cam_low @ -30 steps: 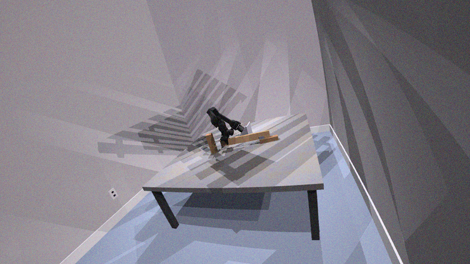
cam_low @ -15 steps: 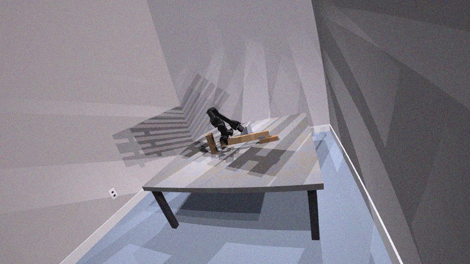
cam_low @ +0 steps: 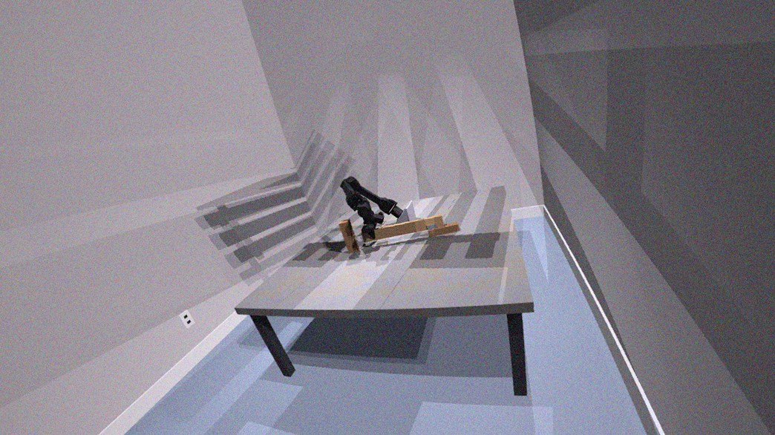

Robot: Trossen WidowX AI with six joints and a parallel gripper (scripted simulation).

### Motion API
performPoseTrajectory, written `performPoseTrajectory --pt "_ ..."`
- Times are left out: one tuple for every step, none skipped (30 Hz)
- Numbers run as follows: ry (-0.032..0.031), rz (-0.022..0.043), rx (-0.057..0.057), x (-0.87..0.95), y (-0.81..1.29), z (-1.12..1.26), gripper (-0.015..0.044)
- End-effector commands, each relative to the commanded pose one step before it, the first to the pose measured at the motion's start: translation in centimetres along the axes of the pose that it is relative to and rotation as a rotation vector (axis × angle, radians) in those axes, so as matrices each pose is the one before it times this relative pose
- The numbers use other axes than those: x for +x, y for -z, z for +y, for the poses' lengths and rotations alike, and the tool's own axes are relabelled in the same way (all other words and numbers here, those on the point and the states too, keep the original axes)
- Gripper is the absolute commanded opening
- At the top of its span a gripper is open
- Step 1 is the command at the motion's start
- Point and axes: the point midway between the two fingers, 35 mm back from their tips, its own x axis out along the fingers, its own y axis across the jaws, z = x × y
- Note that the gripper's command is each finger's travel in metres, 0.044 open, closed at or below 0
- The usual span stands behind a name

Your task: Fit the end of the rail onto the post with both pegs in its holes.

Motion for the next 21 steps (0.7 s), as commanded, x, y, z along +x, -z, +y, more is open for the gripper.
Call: performPoseTrajectory --pt "0.00716 0.0039 -0.0028 -0.172 0.236 -0.167 0.0" --pt "0.0 0.00001 0.0 -0.006 0.03 -0.002 0.0" --pt "0.0 0.00001 0.0 -0.007 0.03 -0.001 0.0" --pt "0.0 0.00001 0.0 -0.007 0.03 -0.001 0.0" --pt "0.0 0.00001 0.0 -0.008 0.03 -0.001 0.0" --pt "0.0 0.00001 0.0 -0.009 0.029 -0.001 0.0" --pt "0.0 0.00001 0.0 -0.011 0.031 -0.001 0.0" --pt "0.0 0.00001 0.0 -0.01 0.03 0.0 0.0" --pt "0.0 0.00001 0.0 -0.01 0.029 0.0 0.0" --pt "0.0 0.00001 0.0 -0.01 0.029 0.0 0.0" --pt "0.0 0.00001 0.0 -0.01 0.03 0.0 0.0" --pt "0.0 0.00001 0.0 -0.009 0.03 0.0 0.0" --pt "0.0 0.00001 0.0 -0.008 0.03 0.0 0.0" --pt "0.0 0.00001 0.0 -0.008 0.031 0.0 0.0" --pt "0.0 0.00001 0.0 -0.007 0.031 0.0 0.0" --pt "0.0 0.00001 0.0 -0.006 0.031 0.0 0.0" --pt "0.0 0.00001 0.0 -0.004 0.031 0.0 0.0" --pt "0.0 0.00001 0.0 -0.003 0.031 0.0 0.0" --pt "0.0 0.00002 0.0 -0.002 0.031 0.001 0.0" --pt "0.0 0.00002 0.0 -0.001 0.032 0.001 0.0" --pt "0.0 0.00002 0.0 0.001 0.031 0.001 0.0"
